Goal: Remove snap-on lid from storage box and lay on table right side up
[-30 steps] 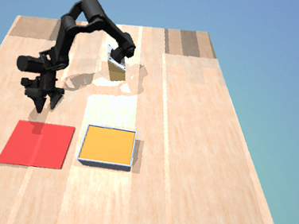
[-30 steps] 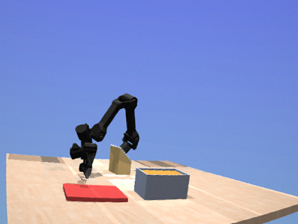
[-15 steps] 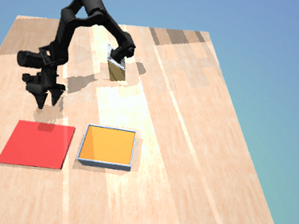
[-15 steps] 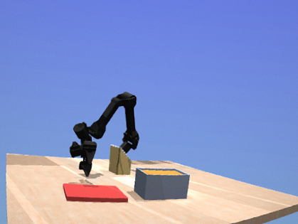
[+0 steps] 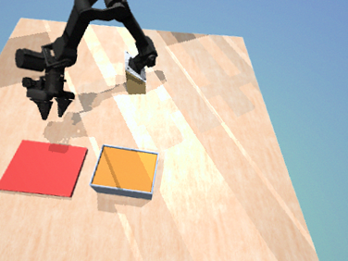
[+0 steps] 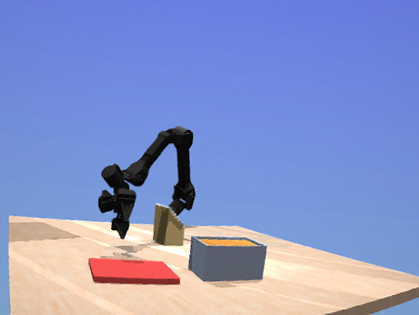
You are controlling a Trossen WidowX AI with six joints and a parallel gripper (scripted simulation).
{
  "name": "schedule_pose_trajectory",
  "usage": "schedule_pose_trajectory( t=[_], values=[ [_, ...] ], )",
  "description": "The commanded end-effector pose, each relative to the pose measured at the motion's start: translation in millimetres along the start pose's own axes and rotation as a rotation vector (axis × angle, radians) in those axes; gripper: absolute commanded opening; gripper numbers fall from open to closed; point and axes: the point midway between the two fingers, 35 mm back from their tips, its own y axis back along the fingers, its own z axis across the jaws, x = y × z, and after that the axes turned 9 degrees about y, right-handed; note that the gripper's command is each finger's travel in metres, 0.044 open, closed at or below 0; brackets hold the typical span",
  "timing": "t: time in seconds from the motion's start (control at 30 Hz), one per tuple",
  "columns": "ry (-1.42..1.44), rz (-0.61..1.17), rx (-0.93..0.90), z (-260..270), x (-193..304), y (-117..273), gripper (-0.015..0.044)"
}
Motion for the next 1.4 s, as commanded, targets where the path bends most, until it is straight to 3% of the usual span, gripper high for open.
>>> schedule_pose_trajectory(
  t=[0.0,0.63,1.37],
  values=[
    [0.009,0.000,-0.005,7,-2,9,0.0440],
    [0.009,-0.002,-0.003,24,-5,41,0.0440],
    [0.009,-0.001,-0.004,20,-3,36,0.0440]
  ],
)
